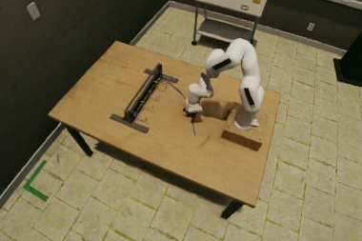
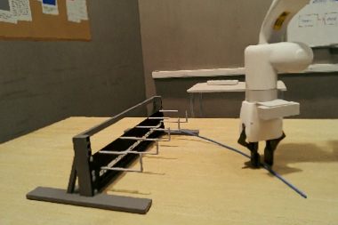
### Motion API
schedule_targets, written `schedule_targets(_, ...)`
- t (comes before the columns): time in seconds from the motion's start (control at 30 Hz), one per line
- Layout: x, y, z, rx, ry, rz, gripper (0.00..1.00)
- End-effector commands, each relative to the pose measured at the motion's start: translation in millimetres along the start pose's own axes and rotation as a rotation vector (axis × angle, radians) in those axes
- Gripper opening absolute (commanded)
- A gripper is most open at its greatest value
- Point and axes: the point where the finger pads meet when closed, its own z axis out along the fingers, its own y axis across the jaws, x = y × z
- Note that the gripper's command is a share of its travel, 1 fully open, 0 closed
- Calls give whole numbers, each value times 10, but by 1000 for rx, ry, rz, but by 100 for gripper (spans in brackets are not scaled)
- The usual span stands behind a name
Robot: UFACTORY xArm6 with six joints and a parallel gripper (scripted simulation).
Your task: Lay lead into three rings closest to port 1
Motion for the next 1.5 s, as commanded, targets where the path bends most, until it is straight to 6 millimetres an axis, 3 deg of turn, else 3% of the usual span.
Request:
schedule_targets(0.0, -6, 11, 4, -3, -2, 0, 33)
schedule_targets(1.0, -6, 11, 17, -3, -2, 0, 33)
schedule_targets(1.03, -6, 11, 17, -3, -2, 0, 0)
schedule_targets(1.47, -6, 11, 17, -3, -2, 0, 0)
